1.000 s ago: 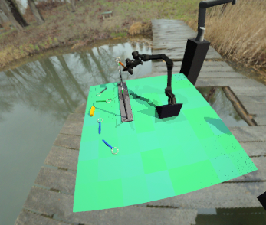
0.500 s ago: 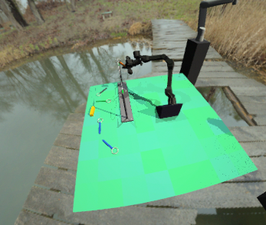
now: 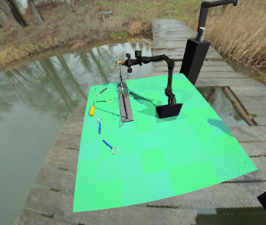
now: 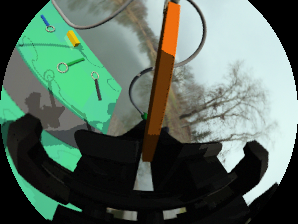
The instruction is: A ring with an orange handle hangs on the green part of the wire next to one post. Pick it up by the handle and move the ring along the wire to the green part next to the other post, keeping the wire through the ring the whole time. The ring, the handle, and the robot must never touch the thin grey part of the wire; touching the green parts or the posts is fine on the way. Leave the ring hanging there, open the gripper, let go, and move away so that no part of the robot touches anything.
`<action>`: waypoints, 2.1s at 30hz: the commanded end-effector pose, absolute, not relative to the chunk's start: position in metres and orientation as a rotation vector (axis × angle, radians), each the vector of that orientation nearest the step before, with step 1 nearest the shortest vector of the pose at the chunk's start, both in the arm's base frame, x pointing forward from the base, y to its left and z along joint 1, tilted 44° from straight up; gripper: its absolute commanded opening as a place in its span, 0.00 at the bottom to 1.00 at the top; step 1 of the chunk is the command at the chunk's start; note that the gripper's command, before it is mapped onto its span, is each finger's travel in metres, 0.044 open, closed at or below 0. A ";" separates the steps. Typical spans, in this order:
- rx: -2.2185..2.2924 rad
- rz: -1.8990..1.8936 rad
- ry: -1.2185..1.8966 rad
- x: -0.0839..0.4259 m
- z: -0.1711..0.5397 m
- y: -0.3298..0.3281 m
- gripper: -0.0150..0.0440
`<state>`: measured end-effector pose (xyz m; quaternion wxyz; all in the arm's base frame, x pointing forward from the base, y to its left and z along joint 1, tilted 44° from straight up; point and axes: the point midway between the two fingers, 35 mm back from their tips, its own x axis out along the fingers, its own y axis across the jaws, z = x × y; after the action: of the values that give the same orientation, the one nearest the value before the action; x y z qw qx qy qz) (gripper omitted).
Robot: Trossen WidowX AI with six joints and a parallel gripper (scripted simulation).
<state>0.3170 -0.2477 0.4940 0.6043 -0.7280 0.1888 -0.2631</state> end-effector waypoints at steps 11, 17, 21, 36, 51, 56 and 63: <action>-2.052 -0.679 0.380 0.318 0.520 -0.237 0.00; -2.191 -0.705 0.356 0.319 0.529 -0.231 0.00; -2.276 -0.720 0.340 0.319 0.534 -0.227 0.00; -2.468 -0.754 0.298 0.319 0.541 -0.222 0.00; -2.333 -0.733 0.324 0.316 0.523 -0.247 0.00; -2.233 -0.717 0.342 0.315 0.511 -0.259 0.00; -2.089 -0.691 0.367 0.314 0.492 -0.273 0.00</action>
<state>0.3147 -0.2649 0.5038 0.4033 -0.8605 0.1384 -0.2789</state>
